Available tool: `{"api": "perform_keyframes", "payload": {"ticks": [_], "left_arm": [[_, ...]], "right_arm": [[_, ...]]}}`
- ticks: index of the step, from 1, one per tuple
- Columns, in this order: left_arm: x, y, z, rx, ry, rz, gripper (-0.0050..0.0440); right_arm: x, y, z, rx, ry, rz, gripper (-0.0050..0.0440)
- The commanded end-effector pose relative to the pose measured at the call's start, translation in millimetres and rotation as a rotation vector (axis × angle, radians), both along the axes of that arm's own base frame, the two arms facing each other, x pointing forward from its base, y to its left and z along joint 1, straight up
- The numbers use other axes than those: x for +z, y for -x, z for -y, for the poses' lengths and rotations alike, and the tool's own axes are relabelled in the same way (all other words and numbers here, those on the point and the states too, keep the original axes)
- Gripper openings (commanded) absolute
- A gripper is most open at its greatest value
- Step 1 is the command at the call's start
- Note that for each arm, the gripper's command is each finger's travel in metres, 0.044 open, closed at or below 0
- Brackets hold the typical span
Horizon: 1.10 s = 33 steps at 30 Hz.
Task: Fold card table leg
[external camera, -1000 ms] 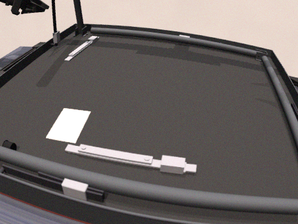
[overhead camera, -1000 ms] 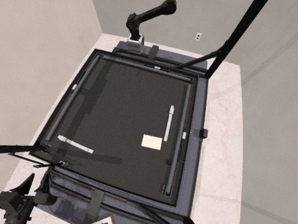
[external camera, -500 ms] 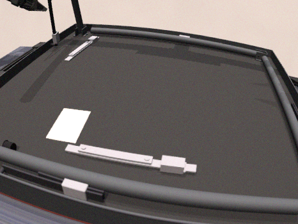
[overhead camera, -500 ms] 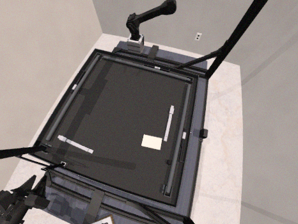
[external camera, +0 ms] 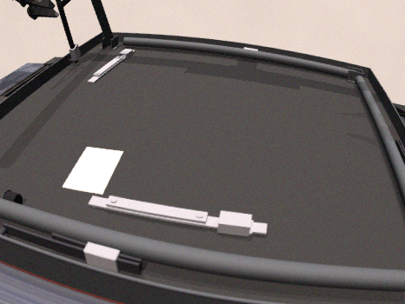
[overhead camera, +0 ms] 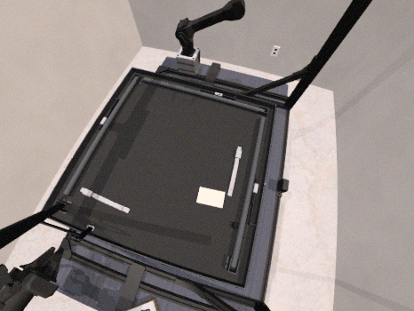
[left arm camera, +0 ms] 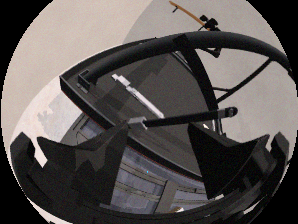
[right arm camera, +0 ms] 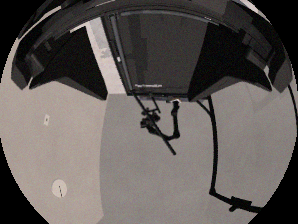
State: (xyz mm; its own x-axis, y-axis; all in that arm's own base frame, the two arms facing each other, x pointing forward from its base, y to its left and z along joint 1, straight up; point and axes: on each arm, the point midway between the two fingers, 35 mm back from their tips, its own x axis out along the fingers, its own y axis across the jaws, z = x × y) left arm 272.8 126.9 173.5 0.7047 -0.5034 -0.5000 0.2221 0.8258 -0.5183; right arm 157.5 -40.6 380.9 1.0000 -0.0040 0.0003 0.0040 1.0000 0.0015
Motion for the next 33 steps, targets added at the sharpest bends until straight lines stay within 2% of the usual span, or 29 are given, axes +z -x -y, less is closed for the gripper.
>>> {"api": "perform_keyframes", "payload": {"ticks": [1, 7, 12, 17, 18, 22, 27, 33], "left_arm": [[1, 0, -2, -0.009, 0.019, -0.014, 0.029], [34, 12, -27, -0.009, -0.019, 0.009, 0.029], [47, 21, -28, -0.01, 0.018, -0.013, 0.029], [48, 22, -28, -0.01, 0.019, -0.013, 0.029], [49, 21, -29, -0.009, 0.019, -0.013, 0.0314], [64, 5, -50, 0.011, 0.023, -0.016, 0.04], [81, -17, -79, 0.039, 0.038, -0.02, 0.04], [93, -33, -99, 0.06, 0.042, -0.017, 0.04]], "right_arm": [[0, 0, -1, 0.004, 0.002, 0.0, 0.04], [0, 0, -1, 0.004, 0.002, 0.0, 0.04], [0, 0, -1, 0.004, 0.002, 0.0, 0.04], [0, 0, -1, 0.004, 0.002, 0.0, 0.04], [0, 0, -1, 0.004, 0.002, 0.0, 0.04], [0, 0, -1, 0.004, 0.002, 0.0, 0.04], [0, 0, -1, 0.004, 0.002, 0.0, 0.04], [0, 0, -1, 0.004, 0.002, 0.0, 0.04]]}}
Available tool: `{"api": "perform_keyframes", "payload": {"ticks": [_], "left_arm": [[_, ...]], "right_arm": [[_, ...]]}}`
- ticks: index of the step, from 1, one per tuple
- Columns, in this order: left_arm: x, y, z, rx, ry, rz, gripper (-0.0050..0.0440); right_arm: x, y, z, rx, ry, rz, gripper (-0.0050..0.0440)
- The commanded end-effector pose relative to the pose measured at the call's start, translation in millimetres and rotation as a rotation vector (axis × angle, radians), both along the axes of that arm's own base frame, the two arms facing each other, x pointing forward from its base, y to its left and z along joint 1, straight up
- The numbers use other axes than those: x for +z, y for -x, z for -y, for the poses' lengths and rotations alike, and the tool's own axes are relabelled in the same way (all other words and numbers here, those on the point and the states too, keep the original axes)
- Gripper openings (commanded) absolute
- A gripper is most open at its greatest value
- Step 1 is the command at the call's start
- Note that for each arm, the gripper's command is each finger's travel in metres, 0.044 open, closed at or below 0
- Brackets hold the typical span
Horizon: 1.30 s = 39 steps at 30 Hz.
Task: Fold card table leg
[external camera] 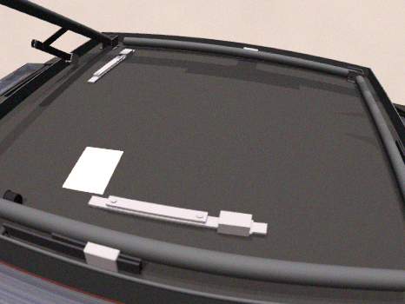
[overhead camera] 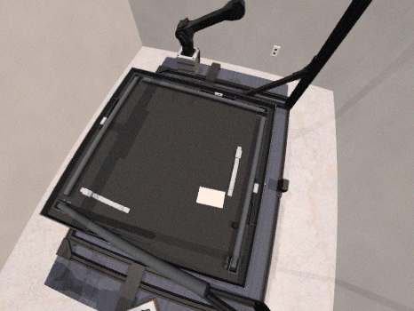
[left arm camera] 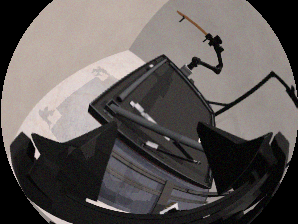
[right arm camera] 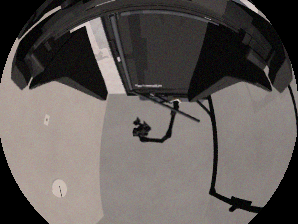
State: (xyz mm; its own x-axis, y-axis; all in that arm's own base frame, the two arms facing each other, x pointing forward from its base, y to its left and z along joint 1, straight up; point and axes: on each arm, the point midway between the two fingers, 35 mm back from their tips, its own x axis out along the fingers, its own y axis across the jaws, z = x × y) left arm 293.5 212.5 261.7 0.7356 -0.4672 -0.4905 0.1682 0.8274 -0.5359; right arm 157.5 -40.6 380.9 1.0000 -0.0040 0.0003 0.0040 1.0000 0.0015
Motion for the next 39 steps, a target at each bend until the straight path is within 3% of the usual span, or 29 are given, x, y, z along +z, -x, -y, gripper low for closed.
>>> {"api": "perform_keyframes", "payload": {"ticks": [1, 39], "left_arm": [[5.1, -12.5, -13.1, -0.005, 0.021, -0.016, 0.04], [8.4, -15.6, -17.0, -0.001, 0.018, -0.012, 0.04]], "right_arm": [[0.0, 0.0, -0.6, 0.004, 0.001, 0.0, 0.04], [0.0, 0.0, -0.6, 0.004, 0.001, 0.0, 0.04]]}}
